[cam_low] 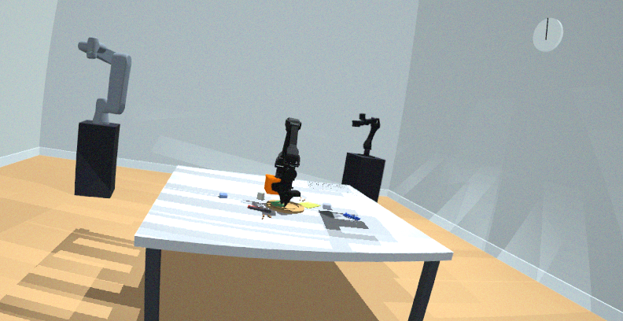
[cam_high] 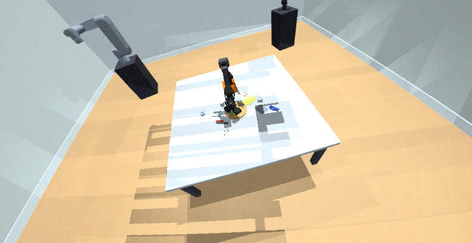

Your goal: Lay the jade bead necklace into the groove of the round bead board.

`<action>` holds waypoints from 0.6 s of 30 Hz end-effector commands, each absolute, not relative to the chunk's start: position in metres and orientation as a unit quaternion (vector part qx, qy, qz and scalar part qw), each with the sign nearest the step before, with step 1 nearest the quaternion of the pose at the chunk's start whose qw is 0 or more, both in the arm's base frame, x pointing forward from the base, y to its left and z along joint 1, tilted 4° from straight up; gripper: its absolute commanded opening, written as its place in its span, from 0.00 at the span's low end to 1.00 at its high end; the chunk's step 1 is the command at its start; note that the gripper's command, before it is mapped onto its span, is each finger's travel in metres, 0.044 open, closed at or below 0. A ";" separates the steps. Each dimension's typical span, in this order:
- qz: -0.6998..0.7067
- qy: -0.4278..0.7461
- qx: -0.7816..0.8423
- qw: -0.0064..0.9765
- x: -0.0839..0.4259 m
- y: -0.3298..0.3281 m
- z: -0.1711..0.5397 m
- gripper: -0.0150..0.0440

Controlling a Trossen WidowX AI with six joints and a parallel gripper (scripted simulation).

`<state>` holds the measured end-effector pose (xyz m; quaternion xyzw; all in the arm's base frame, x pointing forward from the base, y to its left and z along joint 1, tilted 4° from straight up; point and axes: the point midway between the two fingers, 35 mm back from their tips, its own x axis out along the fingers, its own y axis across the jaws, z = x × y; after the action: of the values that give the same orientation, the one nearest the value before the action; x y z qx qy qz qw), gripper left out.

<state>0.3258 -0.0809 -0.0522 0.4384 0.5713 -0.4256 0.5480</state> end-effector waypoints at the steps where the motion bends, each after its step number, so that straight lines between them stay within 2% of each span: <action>1: -0.426 0.571 0.438 0.548 0.326 -0.081 -0.052 0.30; 5: -0.426 0.571 0.438 0.548 0.326 -0.081 -0.052 0.25; 18: -0.426 0.571 0.438 0.548 0.326 -0.081 -0.052 0.25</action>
<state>0.3256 -0.0809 -0.0520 0.4384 0.5714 -0.4257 0.5478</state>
